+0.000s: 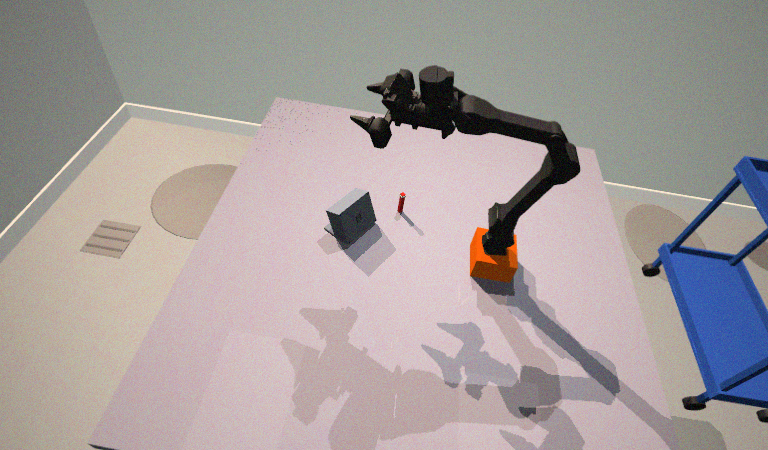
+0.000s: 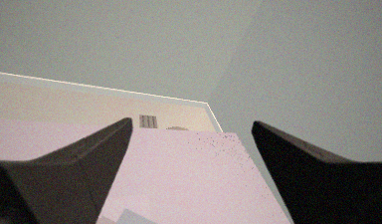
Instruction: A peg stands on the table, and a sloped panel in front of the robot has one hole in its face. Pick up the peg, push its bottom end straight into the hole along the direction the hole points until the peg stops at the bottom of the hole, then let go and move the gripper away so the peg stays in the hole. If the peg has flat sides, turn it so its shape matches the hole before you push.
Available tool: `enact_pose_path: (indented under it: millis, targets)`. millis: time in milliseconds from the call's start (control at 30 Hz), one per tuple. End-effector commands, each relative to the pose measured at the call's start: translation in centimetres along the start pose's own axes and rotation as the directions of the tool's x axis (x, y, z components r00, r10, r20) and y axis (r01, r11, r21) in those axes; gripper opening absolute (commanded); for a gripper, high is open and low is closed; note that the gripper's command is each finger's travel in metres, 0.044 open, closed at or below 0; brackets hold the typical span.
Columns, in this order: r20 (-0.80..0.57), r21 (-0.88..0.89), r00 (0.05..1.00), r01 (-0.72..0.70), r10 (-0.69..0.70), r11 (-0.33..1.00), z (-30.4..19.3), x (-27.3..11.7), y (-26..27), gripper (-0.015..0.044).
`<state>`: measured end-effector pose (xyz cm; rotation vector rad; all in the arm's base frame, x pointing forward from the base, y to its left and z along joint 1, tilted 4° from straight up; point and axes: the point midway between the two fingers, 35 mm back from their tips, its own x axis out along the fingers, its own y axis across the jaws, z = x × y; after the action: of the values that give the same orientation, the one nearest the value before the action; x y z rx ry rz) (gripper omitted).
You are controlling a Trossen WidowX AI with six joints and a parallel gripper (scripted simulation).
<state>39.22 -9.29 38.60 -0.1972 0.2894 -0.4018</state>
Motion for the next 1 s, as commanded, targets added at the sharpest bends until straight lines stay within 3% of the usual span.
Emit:
enact_pose_path:
  millis: [0, 433, 967]
  targets:
    - [-0.119, -0.092, 0.993, -0.021, 0.010, 0.996, -3.6, 2.1, 0.0, 0.0440]
    - [-0.505, -0.293, 0.862, -0.214, 0.039, 0.932, -16.0, 5.9, -1.8, 0.0440]
    - [-0.844, -0.208, 0.518, -0.554, 0.138, 0.806, -30.1, 4.6, -4.2, 0.0440]
